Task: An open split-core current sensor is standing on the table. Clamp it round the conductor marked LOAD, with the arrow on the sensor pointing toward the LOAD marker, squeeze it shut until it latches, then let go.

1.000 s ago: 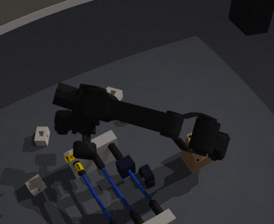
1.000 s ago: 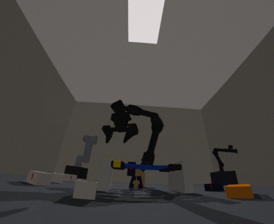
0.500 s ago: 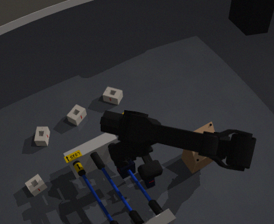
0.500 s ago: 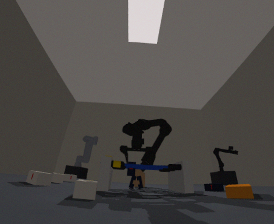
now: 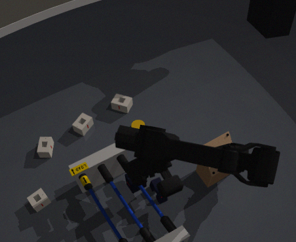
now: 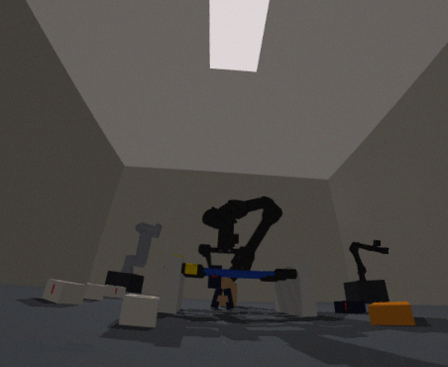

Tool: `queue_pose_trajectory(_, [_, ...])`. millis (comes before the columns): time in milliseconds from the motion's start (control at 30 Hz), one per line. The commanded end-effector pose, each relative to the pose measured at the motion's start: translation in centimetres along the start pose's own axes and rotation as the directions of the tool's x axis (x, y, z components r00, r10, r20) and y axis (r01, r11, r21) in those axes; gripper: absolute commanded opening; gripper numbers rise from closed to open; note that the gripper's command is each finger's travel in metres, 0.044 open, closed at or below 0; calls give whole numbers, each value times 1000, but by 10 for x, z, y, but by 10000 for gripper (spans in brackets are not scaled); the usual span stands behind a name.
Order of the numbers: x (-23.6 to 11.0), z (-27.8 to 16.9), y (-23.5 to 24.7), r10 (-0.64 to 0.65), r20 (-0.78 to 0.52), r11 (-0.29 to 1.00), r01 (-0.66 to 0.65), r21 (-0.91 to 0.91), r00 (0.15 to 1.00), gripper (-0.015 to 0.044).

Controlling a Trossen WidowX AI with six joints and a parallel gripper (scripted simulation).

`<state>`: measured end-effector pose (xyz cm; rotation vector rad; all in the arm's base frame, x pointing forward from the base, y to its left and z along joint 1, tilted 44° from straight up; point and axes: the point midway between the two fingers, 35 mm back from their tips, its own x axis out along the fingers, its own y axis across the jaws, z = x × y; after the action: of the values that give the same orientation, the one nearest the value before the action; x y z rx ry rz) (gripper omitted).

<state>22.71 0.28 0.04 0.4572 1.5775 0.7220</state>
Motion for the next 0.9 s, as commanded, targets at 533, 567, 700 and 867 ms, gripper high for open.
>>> queue_pose_trajectory(533, [34, 0, 1, 5, 1, 1000, -5, 4, 1000, 440])
queue_pose_trajectory(567, [36, 0, 1, 5, 1, 1000, -5, 4, 1000, 440])
queue_pose_trajectory(700, [42, -1, 1, 6, 1, 1000, -6, 4, 1000, 440])
queue_pose_trajectory(867, [50, -2, 2, 7, 1, 1000, -7, 4, 1000, 440])
